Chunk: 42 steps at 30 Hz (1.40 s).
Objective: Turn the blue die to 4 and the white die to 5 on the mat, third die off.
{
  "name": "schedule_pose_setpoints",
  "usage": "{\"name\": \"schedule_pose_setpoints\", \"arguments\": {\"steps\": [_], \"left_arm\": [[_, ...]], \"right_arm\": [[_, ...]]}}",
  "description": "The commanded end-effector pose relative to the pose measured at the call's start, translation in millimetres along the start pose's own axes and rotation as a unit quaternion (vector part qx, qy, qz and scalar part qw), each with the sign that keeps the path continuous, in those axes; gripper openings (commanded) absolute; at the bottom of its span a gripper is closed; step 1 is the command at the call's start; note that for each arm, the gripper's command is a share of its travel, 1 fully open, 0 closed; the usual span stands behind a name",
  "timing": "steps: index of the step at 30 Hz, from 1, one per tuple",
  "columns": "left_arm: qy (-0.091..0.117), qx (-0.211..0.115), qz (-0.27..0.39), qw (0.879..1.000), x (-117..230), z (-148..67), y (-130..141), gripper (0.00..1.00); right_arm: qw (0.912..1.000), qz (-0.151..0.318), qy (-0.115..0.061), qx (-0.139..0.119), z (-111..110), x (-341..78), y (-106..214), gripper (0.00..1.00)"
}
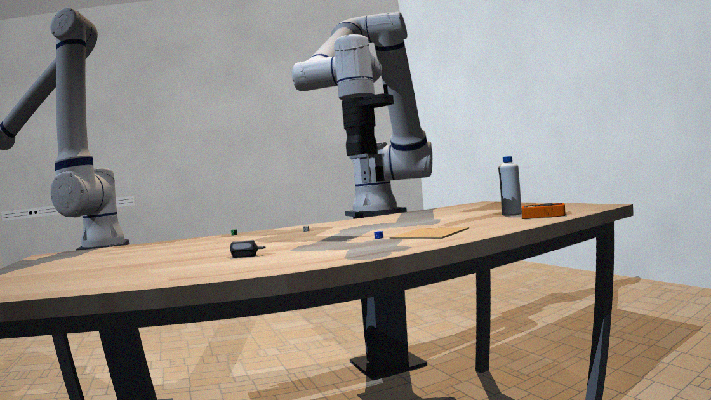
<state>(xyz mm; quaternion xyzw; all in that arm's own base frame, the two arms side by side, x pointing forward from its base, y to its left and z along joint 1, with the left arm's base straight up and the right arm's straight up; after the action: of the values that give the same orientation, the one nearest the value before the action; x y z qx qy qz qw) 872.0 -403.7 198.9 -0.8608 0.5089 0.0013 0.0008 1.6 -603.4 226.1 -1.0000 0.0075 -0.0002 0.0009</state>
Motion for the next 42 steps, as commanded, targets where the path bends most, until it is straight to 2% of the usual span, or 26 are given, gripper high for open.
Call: {"name": "schedule_pose_setpoints", "arguments": {"steps": [1,26,36,42], "left_arm": [[0.001,0.0,0.026,1.0,0.8,0.4,0.0,1.0],[0.001,0.0,0.02,1.0,0.5,0.6,-0.3,1.0],[0.001,0.0,-0.008,1.0,-0.8,1.5,-1.1,1.0],[0.001,0.0,-0.049,0.999,-2.7,2.9,-2.3,1.0]], "right_arm": [[1.0,0.0,0.0,-0.001,-0.9,-0.1,0.6,1.0],[1.0,0.0,0.0,-0.001,-0.9,-0.1,0.6,1.0],[1.0,0.0,0.0,-0.001,-0.9,-0.1,0.6,1.0],[1.0,0.0,0.0,-0.001,-0.9,-0.1,0.6,1.0]]}}
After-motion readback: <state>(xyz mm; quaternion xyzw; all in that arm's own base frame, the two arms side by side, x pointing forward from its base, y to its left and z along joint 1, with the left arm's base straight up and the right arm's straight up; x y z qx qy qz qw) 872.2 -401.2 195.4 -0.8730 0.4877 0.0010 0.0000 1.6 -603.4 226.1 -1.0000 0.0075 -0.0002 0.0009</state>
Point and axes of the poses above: on each arm, the point where the finger pads meet when closed, its own z axis out along the fingers, its own x axis across the jaws, y = z × x, the point moved 5 cm from there along -z, back along the fingers, and after that the axes turned 1 degree about z, right-handed, at the moved point
